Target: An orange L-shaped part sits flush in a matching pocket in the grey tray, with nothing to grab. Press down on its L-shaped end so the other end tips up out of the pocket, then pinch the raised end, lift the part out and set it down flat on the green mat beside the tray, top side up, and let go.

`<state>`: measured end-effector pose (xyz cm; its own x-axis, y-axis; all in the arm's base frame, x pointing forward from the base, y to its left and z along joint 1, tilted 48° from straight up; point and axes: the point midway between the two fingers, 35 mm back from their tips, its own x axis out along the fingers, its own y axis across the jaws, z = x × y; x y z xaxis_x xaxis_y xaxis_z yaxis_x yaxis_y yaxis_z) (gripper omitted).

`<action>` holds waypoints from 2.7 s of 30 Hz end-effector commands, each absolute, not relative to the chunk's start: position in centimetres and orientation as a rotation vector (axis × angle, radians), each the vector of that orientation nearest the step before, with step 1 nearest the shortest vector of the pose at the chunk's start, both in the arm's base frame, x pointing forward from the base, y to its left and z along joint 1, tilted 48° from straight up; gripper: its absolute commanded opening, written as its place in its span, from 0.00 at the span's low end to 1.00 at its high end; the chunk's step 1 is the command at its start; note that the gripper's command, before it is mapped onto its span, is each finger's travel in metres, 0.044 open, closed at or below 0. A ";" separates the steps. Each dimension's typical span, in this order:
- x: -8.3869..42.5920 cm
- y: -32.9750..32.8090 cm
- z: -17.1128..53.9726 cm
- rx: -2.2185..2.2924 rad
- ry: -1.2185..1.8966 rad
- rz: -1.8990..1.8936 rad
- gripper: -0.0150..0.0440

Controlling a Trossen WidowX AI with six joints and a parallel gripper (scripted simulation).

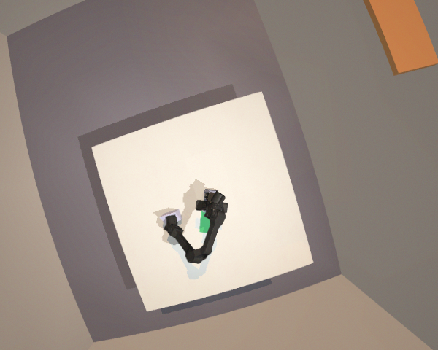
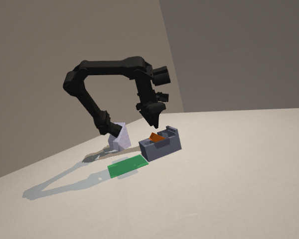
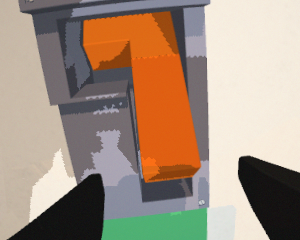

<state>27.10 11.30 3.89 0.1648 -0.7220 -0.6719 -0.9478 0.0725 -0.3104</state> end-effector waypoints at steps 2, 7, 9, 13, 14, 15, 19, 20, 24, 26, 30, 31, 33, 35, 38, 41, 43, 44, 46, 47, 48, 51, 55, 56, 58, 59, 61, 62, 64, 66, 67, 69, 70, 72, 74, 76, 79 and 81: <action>27.3 10.8 3.5 -1.710 1.599 0.388 0.73; 27.5 10.4 3.0 -1.710 1.599 0.388 0.73; 27.5 10.1 2.7 -1.710 1.599 0.388 0.73; 27.7 9.7 2.3 -1.710 1.598 0.388 0.73; 27.7 9.5 2.2 -1.710 1.598 0.388 0.73; 27.7 9.4 2.1 -1.710 1.598 0.388 0.73; 27.8 8.9 1.6 -1.711 1.598 0.388 0.73; 27.9 8.8 1.5 -1.711 1.598 0.387 0.73; 28.0 8.3 1.1 -1.711 1.598 0.387 0.73; 28.0 8.1 0.9 -1.711 1.599 0.386 0.73; 28.1 7.6 0.5 -1.711 1.599 0.386 0.73; 28.1 7.5 0.4 -1.712 1.599 0.385 0.73; 28.1 7.4 0.4 -1.712 1.599 0.385 0.73; 28.0 7.7 0.6 -1.703 1.602 0.385 0.64; 28.0 7.7 0.6 -1.703 1.602 0.385 0.51; 28.0 7.7 0.6 -1.703 1.602 0.385 0.47; 28.0 7.7 0.6 -1.703 1.602 0.385 0.45; 28.0 7.7 0.6 -1.703 1.602 0.385 0.44; 28.0 7.7 0.6 -1.703 1.602 0.385 0.42; 28.0 7.7 0.6 -1.703 1.602 0.385 0.40; 28.0 7.7 0.6 -1.703 1.602 0.385 0.39; 28.0 7.7 0.6 -1.703 1.602 0.385 0.26; 28.0 7.7 0.6 -1.703 1.602 0.385 0.25; 28.0 7.7 0.6 -1.703 1.602 0.385 0.25; 28.0 7.8 0.7 -1.703 1.602 0.386 0.25; 28.0 7.9 0.7 -1.704 1.601 0.386 0.25; 28.0 8.1 0.9 -1.705 1.601 0.386 0.25; 27.9 8.2 1.0 -1.705 1.601 0.386 0.25; 27.9 8.4 1.2 -1.706 1.600 0.386 0.25; 27.8 8.7 1.4 -1.707 1.600 0.386 0.25; 27.8 8.8 1.5 -1.708 1.600 0.386 0.25; 27.7 9.0 1.8 -1.708 1.600 0.387 0.25; 27.7 9.1 1.9 -1.709 1.600 0.387 0.25; 27.7 9.3 2.1 -1.709 1.599 0.387 0.25; 27.6 9.6 2.3 -1.709 1.599 0.387 0.25; 27.6 9.8 2.5 -1.710 1.599 0.387 0.25; 27.5 10.1 2.8 -1.710 1.599 0.387 0.25; 27.4 10.3 3.0 -1.710 1.599 0.387 0.25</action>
<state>27.47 9.62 2.61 0.1702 -0.7289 -0.6632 -0.9501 0.0571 -0.3066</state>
